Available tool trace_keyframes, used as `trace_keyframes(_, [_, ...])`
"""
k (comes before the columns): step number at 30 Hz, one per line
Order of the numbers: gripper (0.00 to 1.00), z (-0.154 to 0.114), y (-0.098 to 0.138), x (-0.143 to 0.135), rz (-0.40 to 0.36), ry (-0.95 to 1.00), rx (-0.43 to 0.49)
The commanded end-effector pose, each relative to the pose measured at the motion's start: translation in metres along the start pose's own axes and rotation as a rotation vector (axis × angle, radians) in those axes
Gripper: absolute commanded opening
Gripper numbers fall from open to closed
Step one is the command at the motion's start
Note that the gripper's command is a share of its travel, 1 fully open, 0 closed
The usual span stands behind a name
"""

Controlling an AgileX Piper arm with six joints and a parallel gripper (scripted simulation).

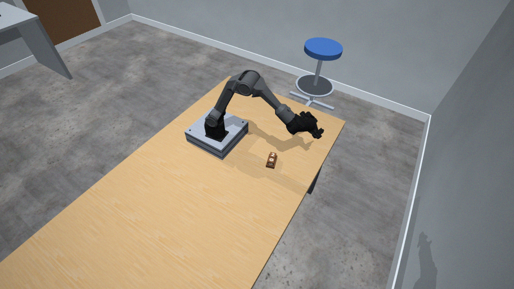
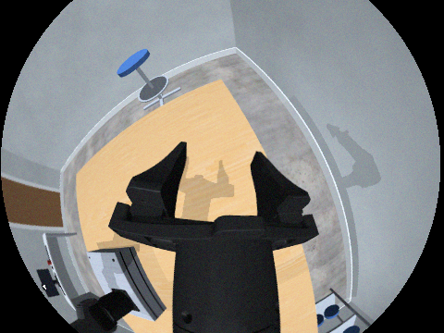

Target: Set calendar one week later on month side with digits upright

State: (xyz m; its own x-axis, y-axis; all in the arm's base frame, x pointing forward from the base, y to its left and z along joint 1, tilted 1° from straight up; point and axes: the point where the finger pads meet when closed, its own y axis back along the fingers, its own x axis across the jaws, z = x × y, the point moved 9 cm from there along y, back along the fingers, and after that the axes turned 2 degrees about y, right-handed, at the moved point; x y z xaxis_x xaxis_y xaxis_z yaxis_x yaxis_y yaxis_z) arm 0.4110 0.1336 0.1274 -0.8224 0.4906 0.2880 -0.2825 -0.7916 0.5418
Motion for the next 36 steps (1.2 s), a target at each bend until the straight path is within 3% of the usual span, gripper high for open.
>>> trace_keyframes(1, [1.00, 0.001, 0.000, 0.000, -0.001, 0.001, -0.001])
trace_keyframes(22, [1.00, -0.001, 0.004, 0.004, 0.008, 0.033, 0.025])
trace_keyframes(27, [1.00, -0.011, 0.022, 0.017, 0.042, 0.182, 0.158])
trace_keyframes(32, [1.00, -0.031, 0.058, 0.032, 0.088, 0.422, 0.409])
trace_keyframes(34, [1.00, -0.031, 0.058, 0.032, 0.088, 0.422, 0.409])
trace_keyframes(36, [1.00, -0.040, 0.077, 0.037, 0.104, 0.521, 0.530])
